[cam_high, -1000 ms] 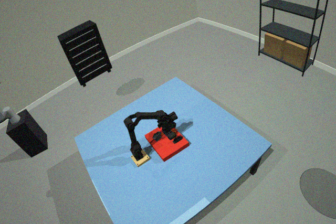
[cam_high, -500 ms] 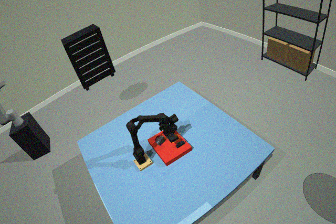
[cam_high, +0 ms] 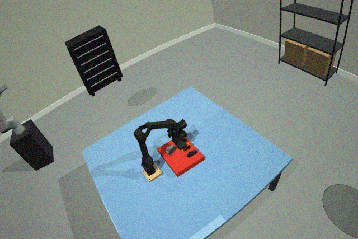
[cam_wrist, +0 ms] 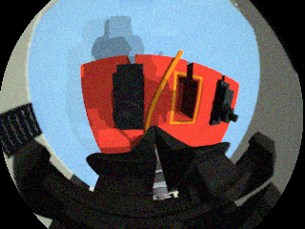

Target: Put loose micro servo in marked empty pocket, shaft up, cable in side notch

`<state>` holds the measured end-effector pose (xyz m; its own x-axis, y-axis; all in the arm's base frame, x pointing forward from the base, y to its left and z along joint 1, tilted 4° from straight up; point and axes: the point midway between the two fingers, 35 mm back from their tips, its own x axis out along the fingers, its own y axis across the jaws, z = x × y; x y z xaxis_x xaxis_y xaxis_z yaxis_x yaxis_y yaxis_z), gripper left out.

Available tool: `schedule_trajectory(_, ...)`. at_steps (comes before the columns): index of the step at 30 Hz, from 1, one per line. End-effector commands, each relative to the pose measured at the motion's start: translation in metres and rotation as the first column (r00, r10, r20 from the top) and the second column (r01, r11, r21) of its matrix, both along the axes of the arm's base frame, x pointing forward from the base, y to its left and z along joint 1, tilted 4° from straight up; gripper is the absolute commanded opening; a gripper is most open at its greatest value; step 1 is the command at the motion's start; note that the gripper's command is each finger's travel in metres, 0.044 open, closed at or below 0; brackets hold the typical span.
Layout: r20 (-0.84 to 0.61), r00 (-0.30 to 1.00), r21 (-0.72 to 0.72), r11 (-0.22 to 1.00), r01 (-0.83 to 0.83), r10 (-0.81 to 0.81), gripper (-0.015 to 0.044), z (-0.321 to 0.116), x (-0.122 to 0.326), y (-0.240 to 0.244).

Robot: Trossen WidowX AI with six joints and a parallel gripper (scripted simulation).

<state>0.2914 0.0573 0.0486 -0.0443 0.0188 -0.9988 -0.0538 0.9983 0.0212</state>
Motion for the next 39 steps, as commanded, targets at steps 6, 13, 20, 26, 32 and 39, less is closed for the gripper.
schedule_trajectory(6, 0.001, 1.000, 0.002, 1.000, 0.001, -0.001, 0.0000, 0.022, 0.002, 0.003)
schedule_trajectory(13, 0.001, 1.000, 0.005, 1.000, -0.002, 0.002, 0.0026, 0.043, 0.001, 0.003)
schedule_trajectory(20, 0.004, 0.987, 0.011, 0.987, -0.158, 0.158, 0.0210, 0.071, -0.028, -0.001)
schedule_trajectory(26, 0.005, 0.961, 0.016, 0.961, -0.276, 0.276, 0.0368, 0.091, -0.054, -0.005)
schedule_trajectory(32, 0.005, 0.961, 0.016, 0.961, -0.276, 0.276, 0.0440, 0.085, -0.054, -0.005)
schedule_trajectory(39, 0.005, 0.961, 0.016, 0.961, -0.276, 0.276, 0.0440, 0.065, -0.055, -0.004)
